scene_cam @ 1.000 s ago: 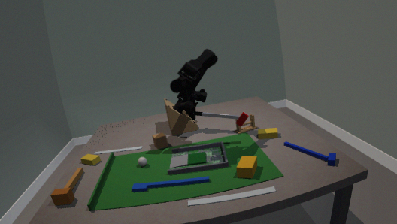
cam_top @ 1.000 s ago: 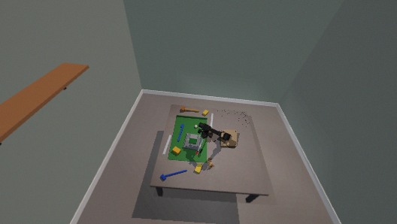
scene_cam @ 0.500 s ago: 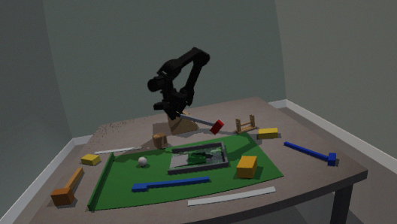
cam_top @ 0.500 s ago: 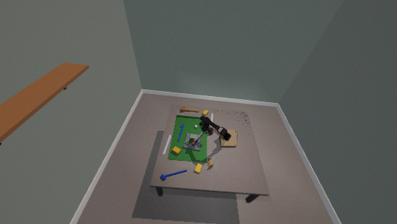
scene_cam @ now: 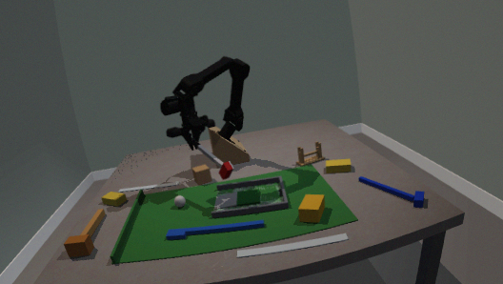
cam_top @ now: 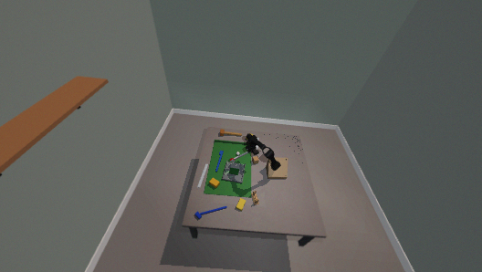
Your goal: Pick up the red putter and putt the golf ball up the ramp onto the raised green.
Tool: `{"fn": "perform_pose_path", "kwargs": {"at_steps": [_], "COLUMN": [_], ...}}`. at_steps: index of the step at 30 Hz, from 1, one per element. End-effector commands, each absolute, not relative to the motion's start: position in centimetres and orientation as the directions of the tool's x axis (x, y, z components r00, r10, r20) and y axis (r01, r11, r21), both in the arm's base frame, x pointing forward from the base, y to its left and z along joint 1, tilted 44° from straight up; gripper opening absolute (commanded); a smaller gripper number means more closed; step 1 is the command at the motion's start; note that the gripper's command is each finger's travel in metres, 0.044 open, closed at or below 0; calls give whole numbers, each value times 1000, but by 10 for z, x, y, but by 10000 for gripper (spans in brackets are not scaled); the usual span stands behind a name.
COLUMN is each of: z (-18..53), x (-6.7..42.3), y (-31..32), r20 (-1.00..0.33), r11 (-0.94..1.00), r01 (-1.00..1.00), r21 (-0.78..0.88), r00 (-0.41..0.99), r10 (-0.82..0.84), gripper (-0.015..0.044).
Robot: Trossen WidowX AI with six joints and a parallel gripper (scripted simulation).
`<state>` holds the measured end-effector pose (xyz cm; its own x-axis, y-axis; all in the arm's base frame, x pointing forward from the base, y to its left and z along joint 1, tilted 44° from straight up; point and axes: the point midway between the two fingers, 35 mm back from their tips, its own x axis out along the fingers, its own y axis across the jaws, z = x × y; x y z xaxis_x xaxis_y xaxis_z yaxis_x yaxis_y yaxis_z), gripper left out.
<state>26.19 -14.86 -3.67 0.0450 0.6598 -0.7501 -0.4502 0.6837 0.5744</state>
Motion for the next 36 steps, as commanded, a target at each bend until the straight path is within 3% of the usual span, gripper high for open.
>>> {"fn": "perform_pose_path", "kwargs": {"at_steps": [1, 18, 36], "z": [-54, -132, -163], "x": [250, 173, 172], "y": [-171, -226, -198], "r20": [-758, -743, -742], "r11": [724, 735, 733], "r01": [-337, 155, 159], "r21": [602, 661, 661], "r00": [45, -3, -3], "r10": [651, 669, 670], "gripper": [0, 0, 0]}}
